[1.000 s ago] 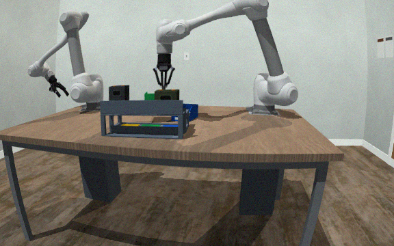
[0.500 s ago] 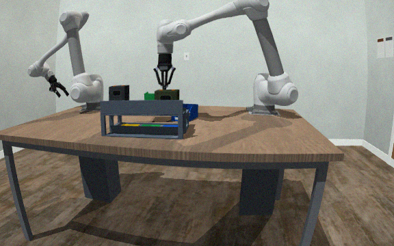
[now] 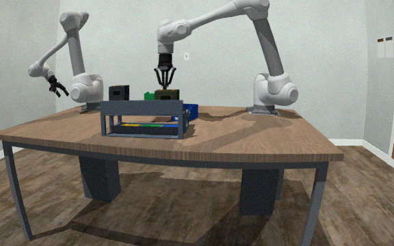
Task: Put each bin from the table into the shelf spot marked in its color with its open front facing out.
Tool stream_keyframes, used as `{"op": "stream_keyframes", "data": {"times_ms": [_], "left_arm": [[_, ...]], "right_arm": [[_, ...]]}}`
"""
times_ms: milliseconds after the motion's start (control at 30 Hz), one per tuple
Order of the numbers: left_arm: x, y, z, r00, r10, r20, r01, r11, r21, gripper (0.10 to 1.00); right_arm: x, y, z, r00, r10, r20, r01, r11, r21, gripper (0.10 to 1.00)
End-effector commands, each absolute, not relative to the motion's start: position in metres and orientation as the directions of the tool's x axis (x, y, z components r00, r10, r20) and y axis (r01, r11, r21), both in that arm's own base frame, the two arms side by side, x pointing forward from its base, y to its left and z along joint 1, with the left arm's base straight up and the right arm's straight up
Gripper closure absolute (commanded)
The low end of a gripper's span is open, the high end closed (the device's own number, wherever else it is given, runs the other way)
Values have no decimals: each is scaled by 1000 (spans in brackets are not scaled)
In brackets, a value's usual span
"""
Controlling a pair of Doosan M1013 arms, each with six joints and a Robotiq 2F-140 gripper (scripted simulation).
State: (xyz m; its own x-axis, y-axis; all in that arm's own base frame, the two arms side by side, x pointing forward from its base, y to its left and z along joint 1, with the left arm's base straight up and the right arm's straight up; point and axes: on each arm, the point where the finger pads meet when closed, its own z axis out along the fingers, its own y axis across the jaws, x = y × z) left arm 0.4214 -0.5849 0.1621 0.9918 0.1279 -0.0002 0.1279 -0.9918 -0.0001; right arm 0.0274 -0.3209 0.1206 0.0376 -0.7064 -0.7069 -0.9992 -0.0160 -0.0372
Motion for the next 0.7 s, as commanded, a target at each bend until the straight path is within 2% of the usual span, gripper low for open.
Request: {"op": "stream_keyframes", "data": {"times_ms": [0, 667], "left_arm": [[422, -585, 163, 992, 125, 1, 125, -992, 1, 999], [422, -583, 163, 995, 97, 1, 97, -995, 1, 999]], "right_arm": [[28, -321, 121, 38, -707, -706, -999, -16, -38, 98], [28, -321, 121, 38, -707, -706, -999, -16, -38, 98]]}}
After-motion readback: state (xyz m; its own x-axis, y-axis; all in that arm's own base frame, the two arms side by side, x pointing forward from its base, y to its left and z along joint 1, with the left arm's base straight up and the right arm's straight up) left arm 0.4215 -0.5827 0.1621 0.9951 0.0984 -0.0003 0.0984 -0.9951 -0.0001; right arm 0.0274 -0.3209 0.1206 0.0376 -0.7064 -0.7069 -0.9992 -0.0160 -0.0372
